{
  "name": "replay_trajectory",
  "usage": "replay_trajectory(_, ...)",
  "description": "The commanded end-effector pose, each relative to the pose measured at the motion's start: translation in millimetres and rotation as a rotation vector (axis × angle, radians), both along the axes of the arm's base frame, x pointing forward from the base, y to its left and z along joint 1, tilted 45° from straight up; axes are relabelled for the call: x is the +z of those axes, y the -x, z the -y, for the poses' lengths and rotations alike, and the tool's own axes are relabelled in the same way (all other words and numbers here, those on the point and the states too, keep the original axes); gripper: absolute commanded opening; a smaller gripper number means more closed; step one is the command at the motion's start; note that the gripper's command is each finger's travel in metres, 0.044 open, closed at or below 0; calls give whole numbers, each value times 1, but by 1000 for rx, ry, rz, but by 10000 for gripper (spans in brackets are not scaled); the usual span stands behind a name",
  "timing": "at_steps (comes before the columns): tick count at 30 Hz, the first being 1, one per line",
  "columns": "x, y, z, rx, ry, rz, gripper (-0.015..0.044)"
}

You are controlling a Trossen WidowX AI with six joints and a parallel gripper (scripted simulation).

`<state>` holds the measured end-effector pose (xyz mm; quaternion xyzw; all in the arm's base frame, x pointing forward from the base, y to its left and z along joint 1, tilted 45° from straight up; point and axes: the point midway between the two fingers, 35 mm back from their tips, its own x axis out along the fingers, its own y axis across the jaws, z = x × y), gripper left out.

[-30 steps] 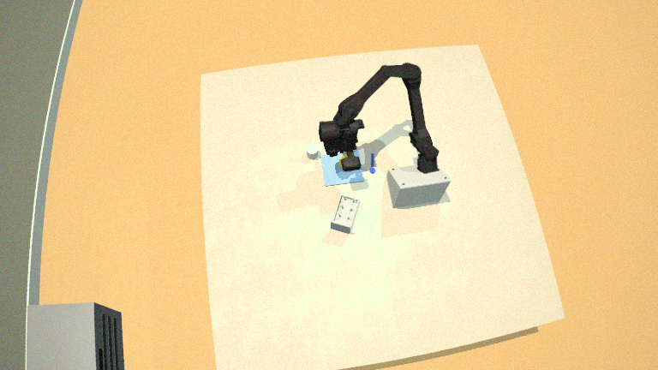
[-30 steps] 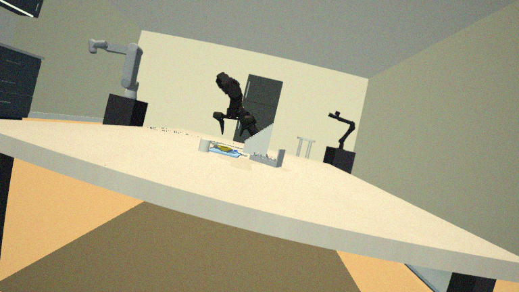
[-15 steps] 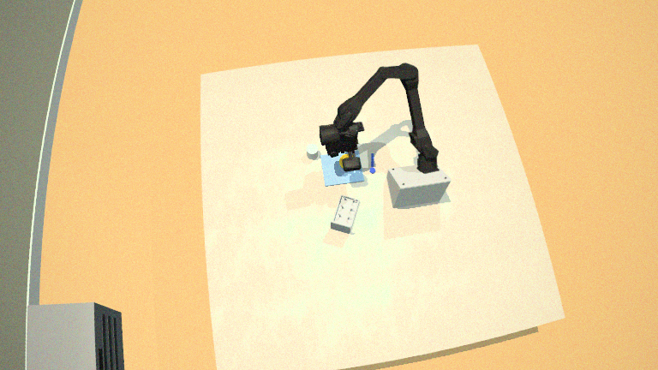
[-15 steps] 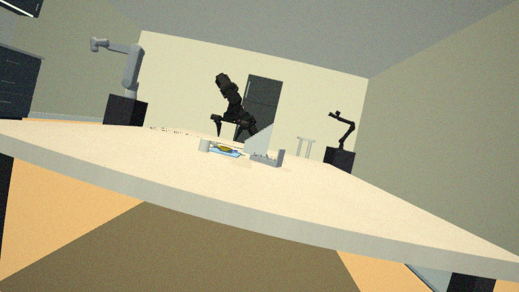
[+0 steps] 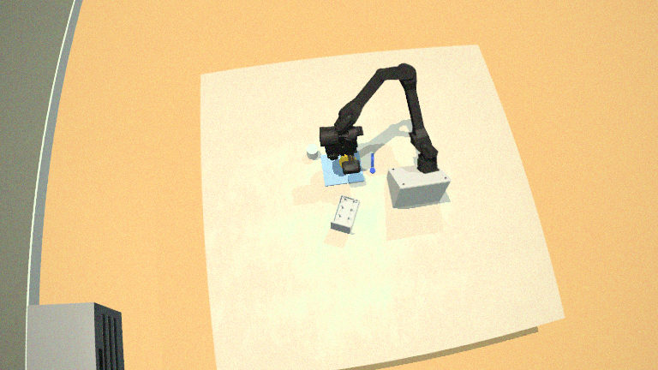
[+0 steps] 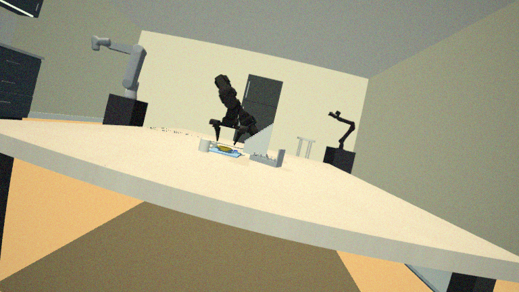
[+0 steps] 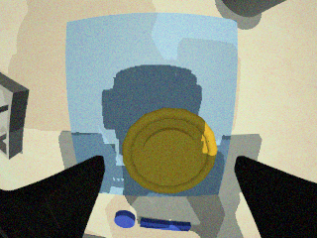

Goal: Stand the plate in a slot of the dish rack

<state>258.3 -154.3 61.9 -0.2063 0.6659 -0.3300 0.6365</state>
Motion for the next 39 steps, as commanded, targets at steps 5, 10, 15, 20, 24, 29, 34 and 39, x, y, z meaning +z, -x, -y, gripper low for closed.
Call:
replay_trajectory(5,-11,4,10,2,4,-15,400)
replay_trajectory(10,-16,6,15,2,5,-16,400)
replay_trajectory(15,-21,8,20,2,7,-16,400)
replay_trajectory(20,-22,8,21,2,7,-16,380)
replay_trajectory(24,-22,8,21,2,7,-16,373)
replay_trajectory(29,-22,8,21,2,7,-16,347)
replay_trajectory(34,-22,8,21,2,7,-16,313)
replay_trajectory(39,-20,7,19,2,5,-15,221)
